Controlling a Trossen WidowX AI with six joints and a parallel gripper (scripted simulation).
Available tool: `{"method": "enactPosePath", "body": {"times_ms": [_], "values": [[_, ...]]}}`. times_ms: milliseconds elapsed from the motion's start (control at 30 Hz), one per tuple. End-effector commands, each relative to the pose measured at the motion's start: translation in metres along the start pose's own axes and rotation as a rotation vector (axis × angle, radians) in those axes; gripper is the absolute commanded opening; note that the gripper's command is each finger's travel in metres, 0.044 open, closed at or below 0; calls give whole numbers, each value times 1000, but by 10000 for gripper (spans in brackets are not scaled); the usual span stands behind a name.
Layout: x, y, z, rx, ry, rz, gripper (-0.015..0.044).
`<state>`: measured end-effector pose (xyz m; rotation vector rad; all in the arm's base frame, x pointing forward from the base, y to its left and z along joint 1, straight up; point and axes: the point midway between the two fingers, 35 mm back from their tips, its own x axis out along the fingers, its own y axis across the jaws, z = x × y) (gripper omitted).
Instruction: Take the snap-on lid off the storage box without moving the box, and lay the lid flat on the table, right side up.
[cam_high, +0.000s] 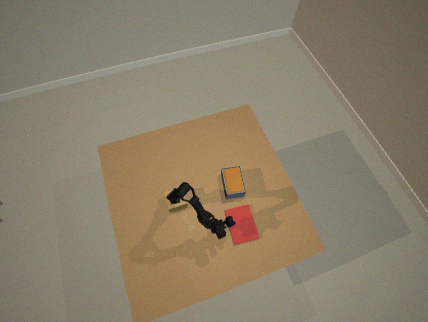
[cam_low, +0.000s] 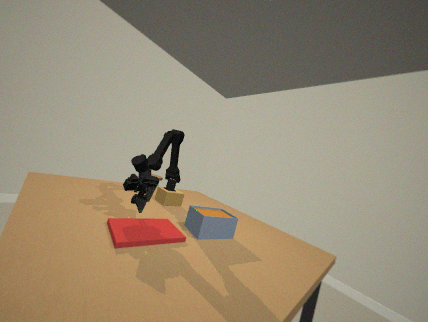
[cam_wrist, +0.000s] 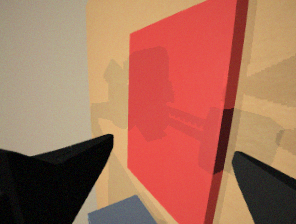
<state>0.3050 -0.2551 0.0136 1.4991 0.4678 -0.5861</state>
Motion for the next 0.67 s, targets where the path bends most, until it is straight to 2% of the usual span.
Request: {"method": "enactPosePath", "body": {"times_ms": [0,633], "values": [[-6,-8,-2,2,7,-6,440],[-35,-34,-2,2,7,-9,440]]}}
